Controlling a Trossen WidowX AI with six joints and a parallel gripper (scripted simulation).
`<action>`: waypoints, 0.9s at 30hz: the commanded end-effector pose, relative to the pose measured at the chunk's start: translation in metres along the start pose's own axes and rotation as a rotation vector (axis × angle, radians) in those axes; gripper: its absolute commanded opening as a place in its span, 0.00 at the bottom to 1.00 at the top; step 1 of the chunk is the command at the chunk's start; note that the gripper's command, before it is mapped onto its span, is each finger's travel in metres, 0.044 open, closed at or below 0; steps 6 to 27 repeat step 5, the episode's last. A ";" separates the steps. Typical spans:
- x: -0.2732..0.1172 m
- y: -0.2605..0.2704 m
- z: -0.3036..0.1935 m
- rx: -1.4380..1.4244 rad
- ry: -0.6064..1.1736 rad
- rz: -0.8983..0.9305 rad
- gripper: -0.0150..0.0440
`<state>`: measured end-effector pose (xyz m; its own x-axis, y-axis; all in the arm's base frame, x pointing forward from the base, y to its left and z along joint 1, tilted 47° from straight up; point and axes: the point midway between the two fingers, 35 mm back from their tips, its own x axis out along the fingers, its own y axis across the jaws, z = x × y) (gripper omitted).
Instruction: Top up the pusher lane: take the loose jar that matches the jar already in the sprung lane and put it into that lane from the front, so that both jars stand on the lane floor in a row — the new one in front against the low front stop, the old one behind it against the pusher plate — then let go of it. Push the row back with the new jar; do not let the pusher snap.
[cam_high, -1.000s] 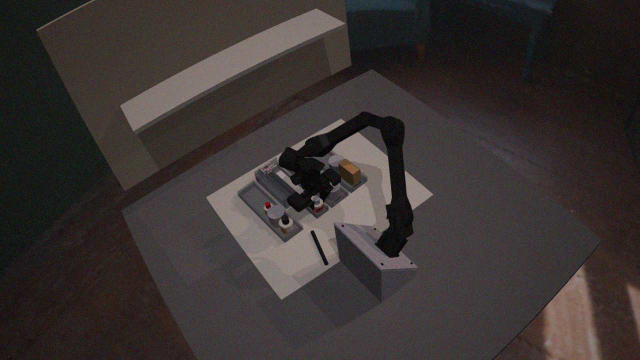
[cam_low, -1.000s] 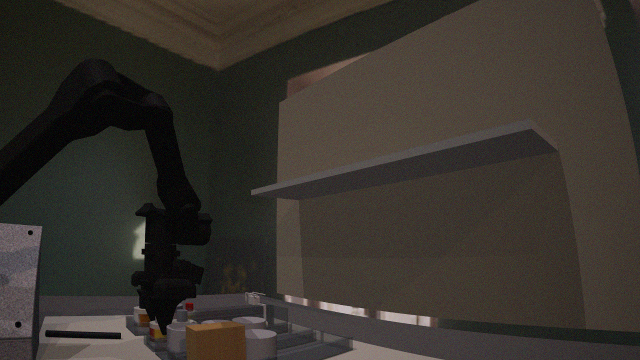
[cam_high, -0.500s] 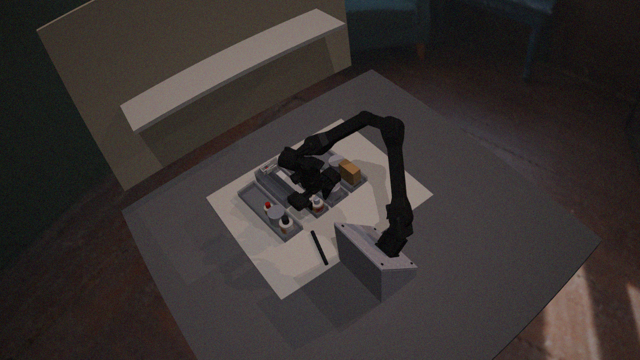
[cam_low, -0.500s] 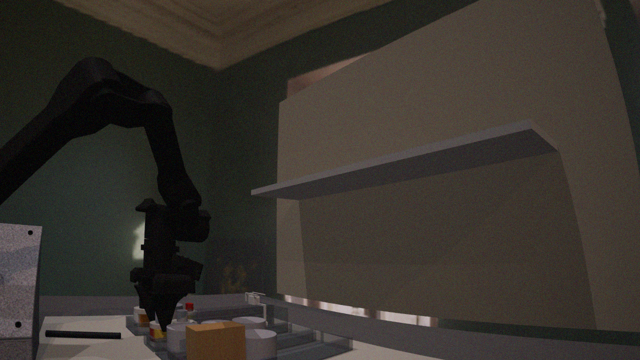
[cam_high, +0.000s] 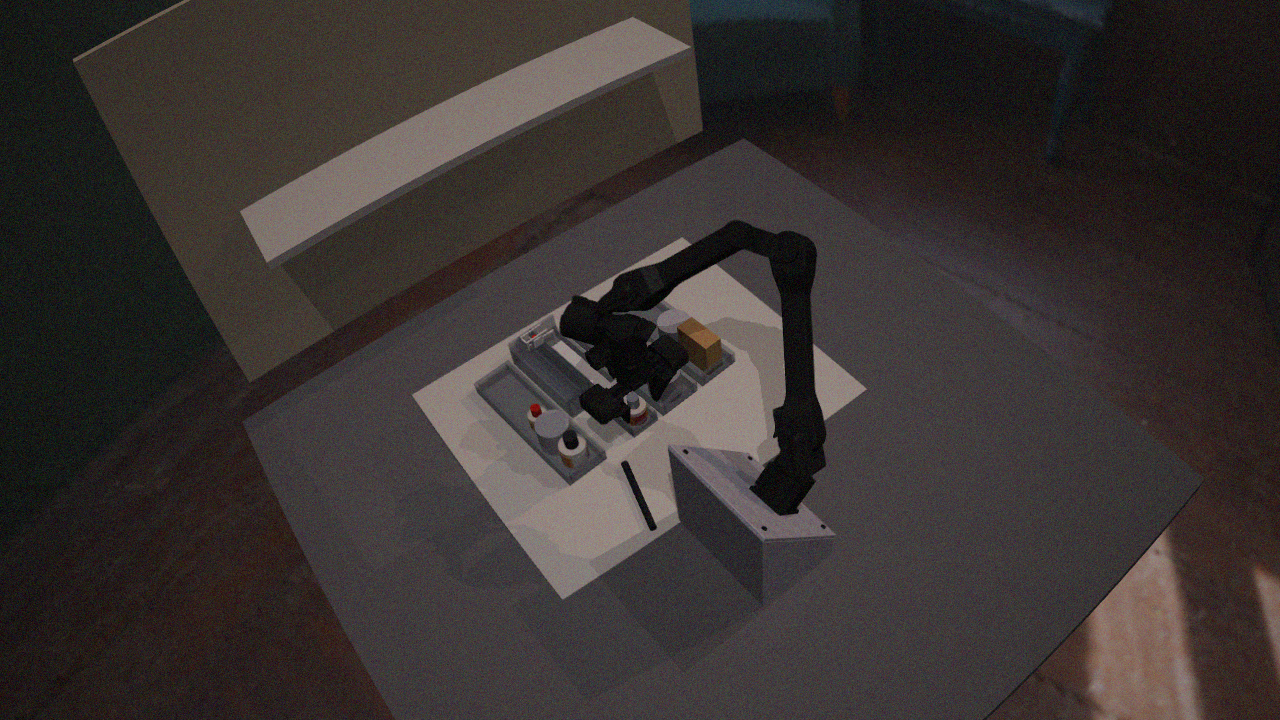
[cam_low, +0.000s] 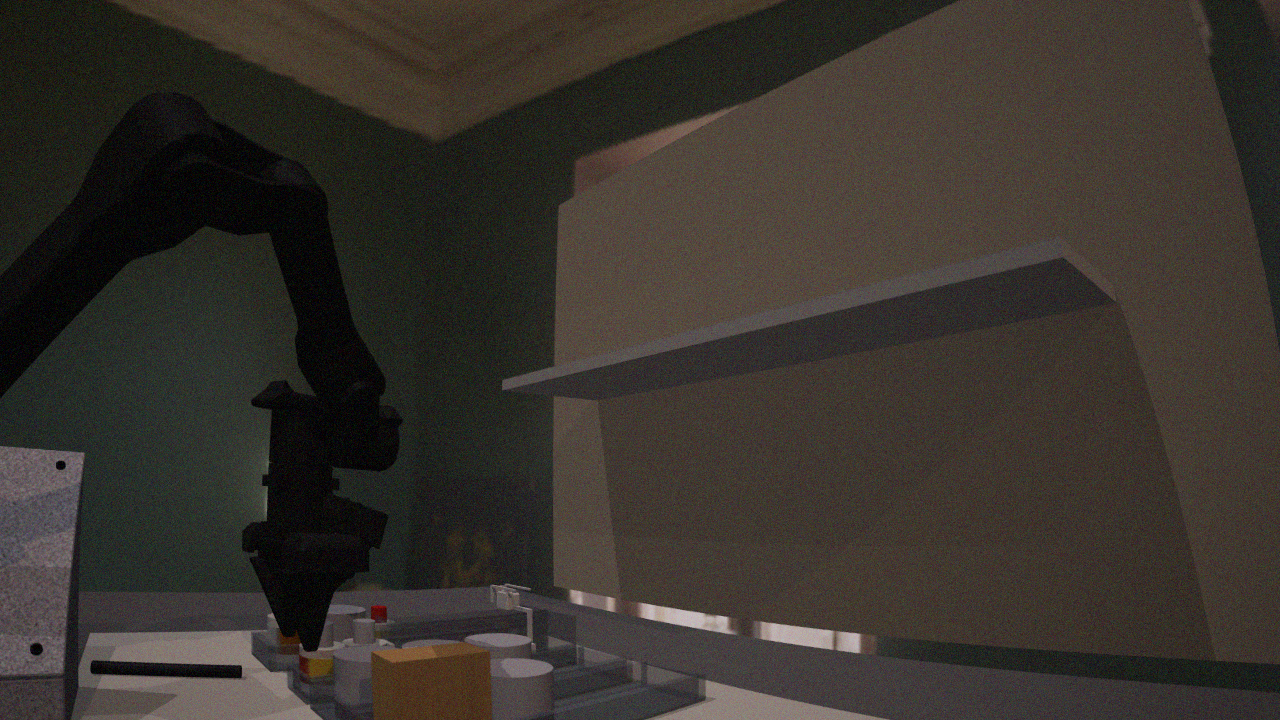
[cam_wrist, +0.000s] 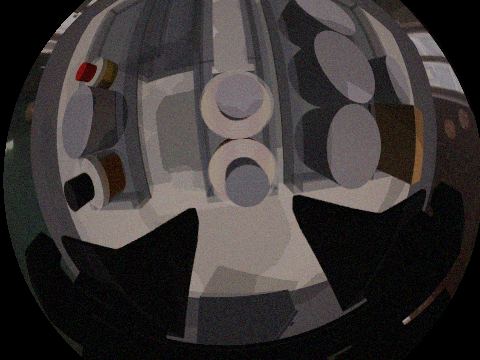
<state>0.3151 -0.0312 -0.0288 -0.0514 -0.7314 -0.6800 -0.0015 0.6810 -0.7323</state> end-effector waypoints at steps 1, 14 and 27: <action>-0.002 0.001 -0.010 0.008 -0.005 0.005 0.75; -0.002 0.001 -0.023 0.007 -0.005 0.005 0.75; -0.002 0.001 -0.023 0.007 -0.005 0.005 0.75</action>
